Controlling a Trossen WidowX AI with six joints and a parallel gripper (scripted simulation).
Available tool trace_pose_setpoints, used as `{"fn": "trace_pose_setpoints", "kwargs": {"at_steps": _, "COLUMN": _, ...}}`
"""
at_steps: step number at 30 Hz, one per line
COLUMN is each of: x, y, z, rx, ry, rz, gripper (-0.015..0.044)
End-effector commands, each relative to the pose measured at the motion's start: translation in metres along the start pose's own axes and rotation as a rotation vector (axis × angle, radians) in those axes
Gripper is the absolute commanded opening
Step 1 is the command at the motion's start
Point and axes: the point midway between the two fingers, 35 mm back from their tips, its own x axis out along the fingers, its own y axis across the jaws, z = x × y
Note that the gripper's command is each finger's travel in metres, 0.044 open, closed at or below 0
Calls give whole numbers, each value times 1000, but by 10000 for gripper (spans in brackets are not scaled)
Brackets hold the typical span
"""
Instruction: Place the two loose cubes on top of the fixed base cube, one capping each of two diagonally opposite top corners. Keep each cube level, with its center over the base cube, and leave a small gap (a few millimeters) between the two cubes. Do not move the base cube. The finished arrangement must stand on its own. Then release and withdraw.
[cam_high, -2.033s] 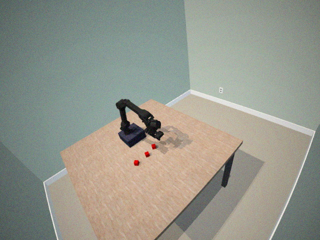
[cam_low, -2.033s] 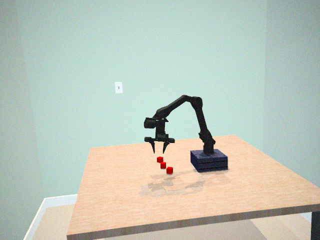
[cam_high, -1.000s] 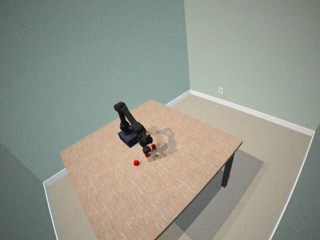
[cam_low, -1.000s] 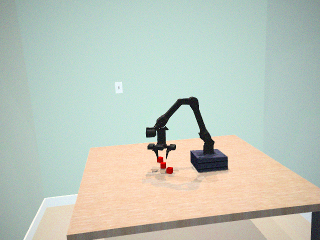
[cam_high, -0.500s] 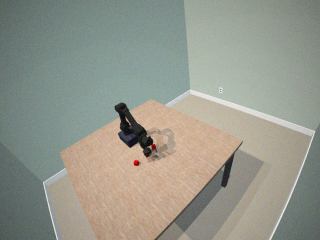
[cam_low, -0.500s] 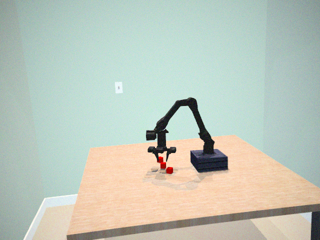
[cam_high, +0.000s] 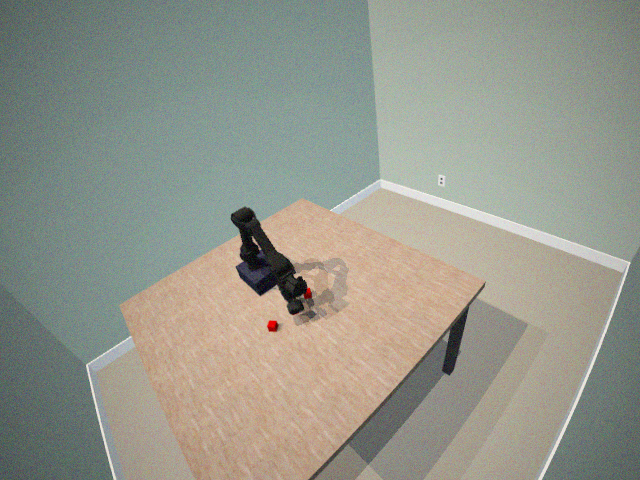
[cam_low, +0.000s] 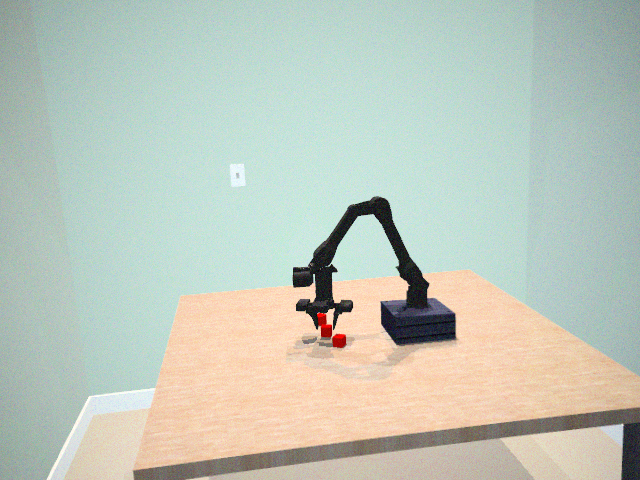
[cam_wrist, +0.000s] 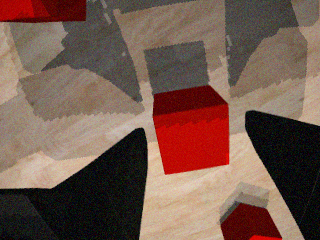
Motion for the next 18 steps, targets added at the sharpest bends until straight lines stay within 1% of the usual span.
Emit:
{"fn": "trace_pose_setpoints", "kwargs": {"at_steps": 1, "x": 5, "y": 3, "z": -1, "rx": -4, "ry": 6, "rz": 10, "gripper": 186}}
{"fn": "trace_pose_setpoints", "kwargs": {"at_steps": 4, "x": 5, "y": 3, "z": -1, "rx": -4, "ry": 6, "rz": 10, "gripper": 107}}
{"fn": "trace_pose_setpoints", "kwargs": {"at_steps": 9, "x": 3, "y": 2, "z": -1, "rx": -4, "ry": 6, "rz": 10, "gripper": 105}}
{"fn": "trace_pose_setpoints", "kwargs": {"at_steps": 18, "x": -23, "y": -2, "z": 0, "rx": -4, "ry": 6, "rz": 10, "gripper": 105}}
